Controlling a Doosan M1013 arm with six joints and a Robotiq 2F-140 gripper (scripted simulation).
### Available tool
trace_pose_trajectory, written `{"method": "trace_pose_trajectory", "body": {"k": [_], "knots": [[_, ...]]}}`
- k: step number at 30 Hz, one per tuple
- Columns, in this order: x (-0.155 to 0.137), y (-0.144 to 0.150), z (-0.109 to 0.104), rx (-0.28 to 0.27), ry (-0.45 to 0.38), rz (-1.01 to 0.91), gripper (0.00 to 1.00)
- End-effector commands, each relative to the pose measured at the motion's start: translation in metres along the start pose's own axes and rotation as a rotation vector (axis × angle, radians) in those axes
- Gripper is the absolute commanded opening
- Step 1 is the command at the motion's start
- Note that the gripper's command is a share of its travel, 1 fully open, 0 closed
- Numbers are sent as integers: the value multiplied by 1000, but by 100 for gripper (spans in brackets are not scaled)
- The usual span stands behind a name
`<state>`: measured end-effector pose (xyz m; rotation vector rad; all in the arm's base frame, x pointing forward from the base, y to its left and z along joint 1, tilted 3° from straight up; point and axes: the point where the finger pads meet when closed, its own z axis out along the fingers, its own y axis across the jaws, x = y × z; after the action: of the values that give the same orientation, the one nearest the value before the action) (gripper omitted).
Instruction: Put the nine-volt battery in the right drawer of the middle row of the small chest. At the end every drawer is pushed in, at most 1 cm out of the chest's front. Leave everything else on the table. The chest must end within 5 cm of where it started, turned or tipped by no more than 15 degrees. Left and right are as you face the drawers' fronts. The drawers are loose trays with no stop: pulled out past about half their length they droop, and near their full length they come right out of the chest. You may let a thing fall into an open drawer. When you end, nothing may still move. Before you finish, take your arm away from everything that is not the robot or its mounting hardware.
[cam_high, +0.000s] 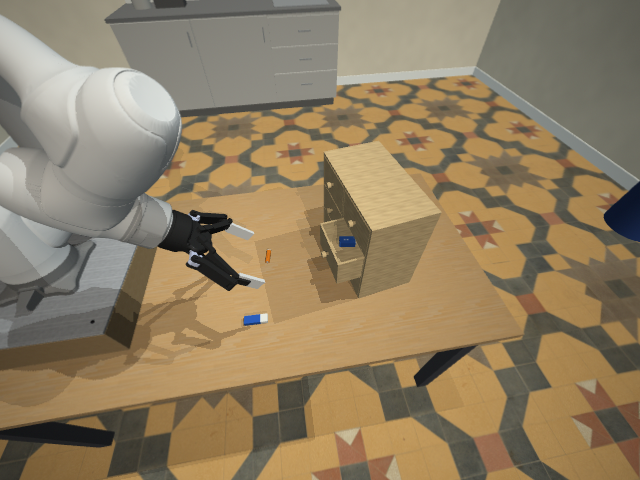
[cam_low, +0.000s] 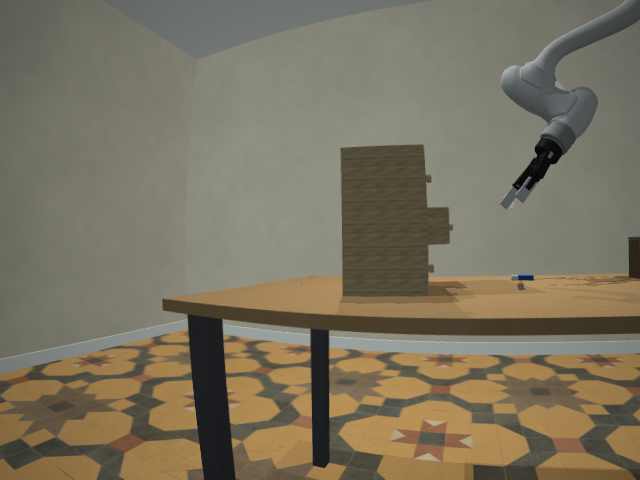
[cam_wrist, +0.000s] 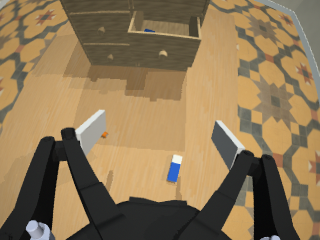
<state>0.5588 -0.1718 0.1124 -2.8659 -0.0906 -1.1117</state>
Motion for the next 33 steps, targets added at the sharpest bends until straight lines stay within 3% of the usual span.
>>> {"method": "trace_pose_trajectory", "body": {"k": [1,15,26,33], "knots": [[0,-3,5,11,83,-8,100],[2,-3,34,12,333,-7,100],[3,-3,49,11,457,-6,100],[4,-3,53,11,492,-6,100]]}}
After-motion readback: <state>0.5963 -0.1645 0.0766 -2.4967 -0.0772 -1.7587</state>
